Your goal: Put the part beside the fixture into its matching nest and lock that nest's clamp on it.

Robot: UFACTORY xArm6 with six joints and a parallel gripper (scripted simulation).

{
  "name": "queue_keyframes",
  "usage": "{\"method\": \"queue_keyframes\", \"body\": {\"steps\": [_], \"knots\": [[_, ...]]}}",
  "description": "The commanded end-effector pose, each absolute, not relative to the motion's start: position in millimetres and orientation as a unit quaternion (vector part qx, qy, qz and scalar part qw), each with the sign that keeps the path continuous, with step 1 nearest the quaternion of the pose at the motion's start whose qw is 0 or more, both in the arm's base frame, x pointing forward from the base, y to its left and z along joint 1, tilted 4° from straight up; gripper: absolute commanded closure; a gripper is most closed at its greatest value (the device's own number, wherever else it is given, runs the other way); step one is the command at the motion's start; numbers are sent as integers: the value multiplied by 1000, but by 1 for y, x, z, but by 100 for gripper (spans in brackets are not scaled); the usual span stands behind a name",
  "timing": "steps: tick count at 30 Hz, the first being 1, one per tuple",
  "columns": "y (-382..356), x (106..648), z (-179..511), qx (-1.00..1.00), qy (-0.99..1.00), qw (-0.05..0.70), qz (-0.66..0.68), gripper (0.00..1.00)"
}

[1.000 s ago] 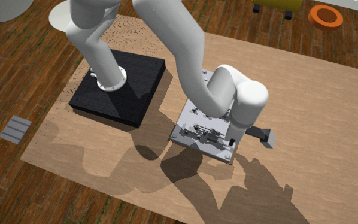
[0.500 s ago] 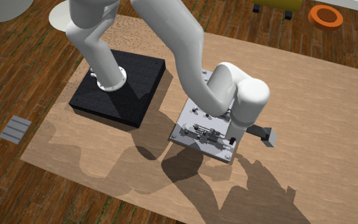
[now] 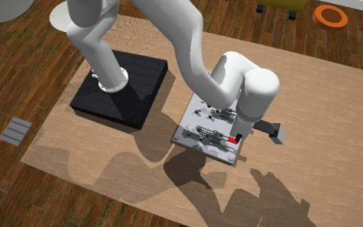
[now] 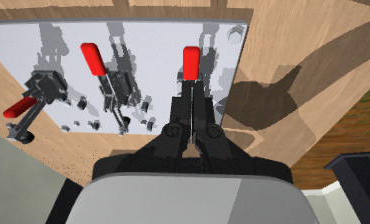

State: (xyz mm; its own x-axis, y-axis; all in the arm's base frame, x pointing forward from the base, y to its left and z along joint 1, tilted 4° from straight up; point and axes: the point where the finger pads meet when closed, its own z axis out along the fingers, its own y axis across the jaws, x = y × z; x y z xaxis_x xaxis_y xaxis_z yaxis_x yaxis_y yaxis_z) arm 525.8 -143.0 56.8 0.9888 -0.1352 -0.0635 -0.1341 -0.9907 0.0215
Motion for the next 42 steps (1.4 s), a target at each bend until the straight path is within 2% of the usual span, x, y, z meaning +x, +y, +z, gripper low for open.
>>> {"method": "queue_keyframes", "body": {"steps": [1, 42], "knots": [[-143, 528, 68, 997, -68, 9, -30, 100], [-143, 528, 77, 997, -68, 9, -30, 100]]}}
